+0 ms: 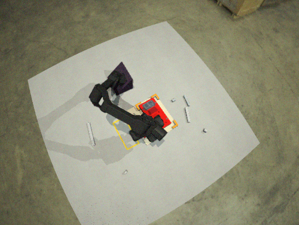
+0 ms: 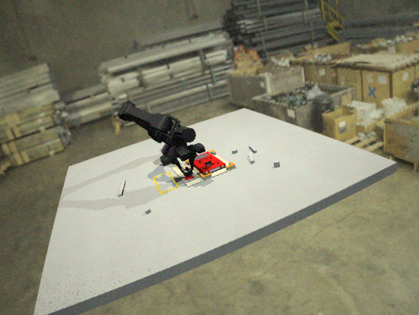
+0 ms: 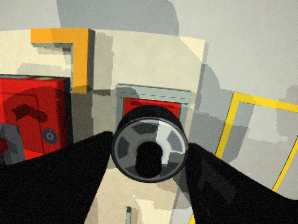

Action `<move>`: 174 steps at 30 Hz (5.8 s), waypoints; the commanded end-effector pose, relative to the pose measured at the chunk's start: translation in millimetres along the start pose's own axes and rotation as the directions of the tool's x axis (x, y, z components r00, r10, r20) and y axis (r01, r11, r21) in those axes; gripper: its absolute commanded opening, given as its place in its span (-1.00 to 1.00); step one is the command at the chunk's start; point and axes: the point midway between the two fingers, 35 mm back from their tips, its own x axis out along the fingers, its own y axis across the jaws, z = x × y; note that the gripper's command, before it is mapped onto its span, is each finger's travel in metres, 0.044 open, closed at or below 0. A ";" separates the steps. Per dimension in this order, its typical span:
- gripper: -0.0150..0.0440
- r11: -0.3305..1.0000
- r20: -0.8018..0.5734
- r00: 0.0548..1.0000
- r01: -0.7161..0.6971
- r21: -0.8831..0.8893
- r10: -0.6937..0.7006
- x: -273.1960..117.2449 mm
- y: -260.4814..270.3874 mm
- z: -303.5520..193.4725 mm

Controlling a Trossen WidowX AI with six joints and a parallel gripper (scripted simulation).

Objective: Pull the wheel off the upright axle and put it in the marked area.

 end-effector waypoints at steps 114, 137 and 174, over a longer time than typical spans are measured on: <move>-0.49 1.000 0.003 1.000 0.002 -0.005 -0.002 -36.5 0.5 0.1; -0.49 1.000 0.003 1.000 0.003 -0.010 -0.003 -66.4 -33.9 -15.9; -0.49 1.000 -0.001 1.000 0.006 -0.008 -0.006 -41.8 -100.3 -62.7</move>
